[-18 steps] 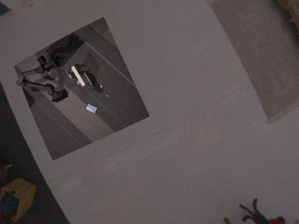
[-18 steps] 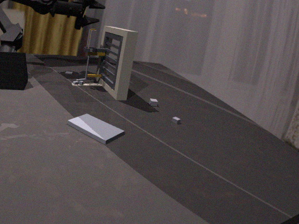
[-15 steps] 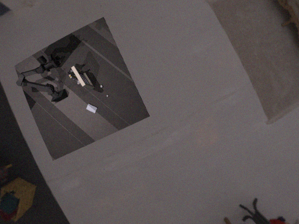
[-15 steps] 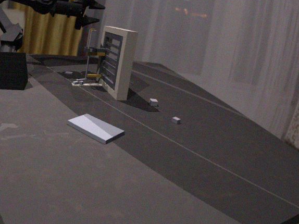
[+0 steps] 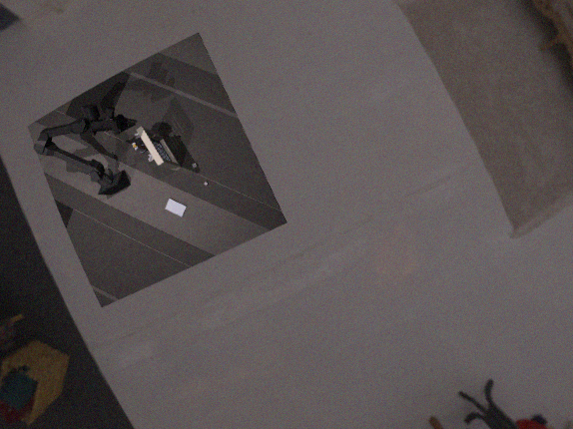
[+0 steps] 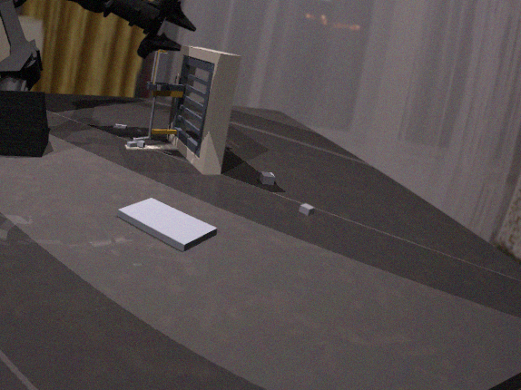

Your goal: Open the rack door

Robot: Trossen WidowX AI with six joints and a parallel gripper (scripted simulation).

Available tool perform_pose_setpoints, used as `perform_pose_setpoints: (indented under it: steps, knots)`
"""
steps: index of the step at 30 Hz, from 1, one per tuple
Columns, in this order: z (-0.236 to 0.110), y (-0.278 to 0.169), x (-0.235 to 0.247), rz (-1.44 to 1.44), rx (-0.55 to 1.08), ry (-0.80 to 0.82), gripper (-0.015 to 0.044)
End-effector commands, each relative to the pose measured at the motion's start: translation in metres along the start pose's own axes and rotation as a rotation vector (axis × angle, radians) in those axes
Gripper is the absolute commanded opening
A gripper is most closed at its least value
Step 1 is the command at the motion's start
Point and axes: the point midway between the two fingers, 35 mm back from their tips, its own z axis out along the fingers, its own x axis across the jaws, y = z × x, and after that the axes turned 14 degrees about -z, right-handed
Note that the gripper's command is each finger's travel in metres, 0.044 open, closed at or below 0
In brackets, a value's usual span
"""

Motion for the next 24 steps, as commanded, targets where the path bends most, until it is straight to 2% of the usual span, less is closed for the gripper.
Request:
perform_pose_setpoints:
  steps: [1,13,24]
  knots:
    - [0.01,-0.019,-0.004,-0.019,0.116,0.08,0.03]
    - [0.015,-0.067,-0.012,0.02,0.36,0.323,0.03]
    - [0.004,-0.096,-0.019,0.154,0.482,0.561,0.03]
